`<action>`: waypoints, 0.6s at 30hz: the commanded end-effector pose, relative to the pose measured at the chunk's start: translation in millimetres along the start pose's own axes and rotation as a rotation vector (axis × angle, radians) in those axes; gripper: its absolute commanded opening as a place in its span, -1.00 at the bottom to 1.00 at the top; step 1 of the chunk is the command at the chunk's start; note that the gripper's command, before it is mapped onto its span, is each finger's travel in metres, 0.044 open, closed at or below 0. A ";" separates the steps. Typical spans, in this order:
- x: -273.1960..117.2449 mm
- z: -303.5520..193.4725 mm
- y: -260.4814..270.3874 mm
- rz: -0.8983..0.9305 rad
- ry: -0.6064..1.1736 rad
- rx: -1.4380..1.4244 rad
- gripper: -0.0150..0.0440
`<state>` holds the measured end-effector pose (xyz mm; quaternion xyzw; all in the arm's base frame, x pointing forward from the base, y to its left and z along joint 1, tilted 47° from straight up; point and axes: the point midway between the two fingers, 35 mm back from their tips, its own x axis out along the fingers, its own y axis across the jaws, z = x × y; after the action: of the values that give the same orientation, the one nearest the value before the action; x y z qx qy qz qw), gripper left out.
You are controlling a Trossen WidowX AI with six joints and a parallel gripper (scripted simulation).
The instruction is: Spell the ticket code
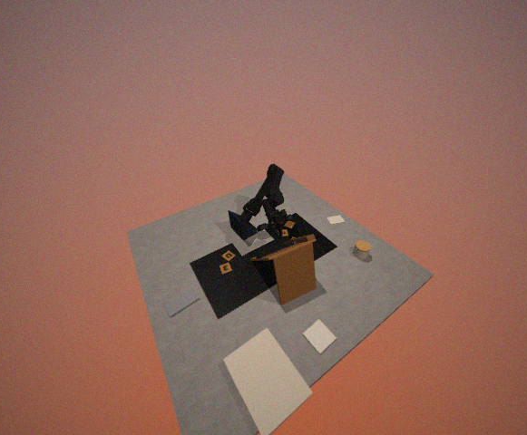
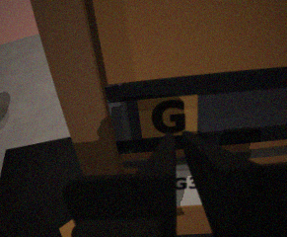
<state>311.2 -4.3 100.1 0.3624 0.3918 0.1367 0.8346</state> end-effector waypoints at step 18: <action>17.1 11.4 -24.9 -0.083 0.334 -0.020 -0.49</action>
<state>323.7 -12.3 88.5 0.3325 0.4719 0.1462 0.8034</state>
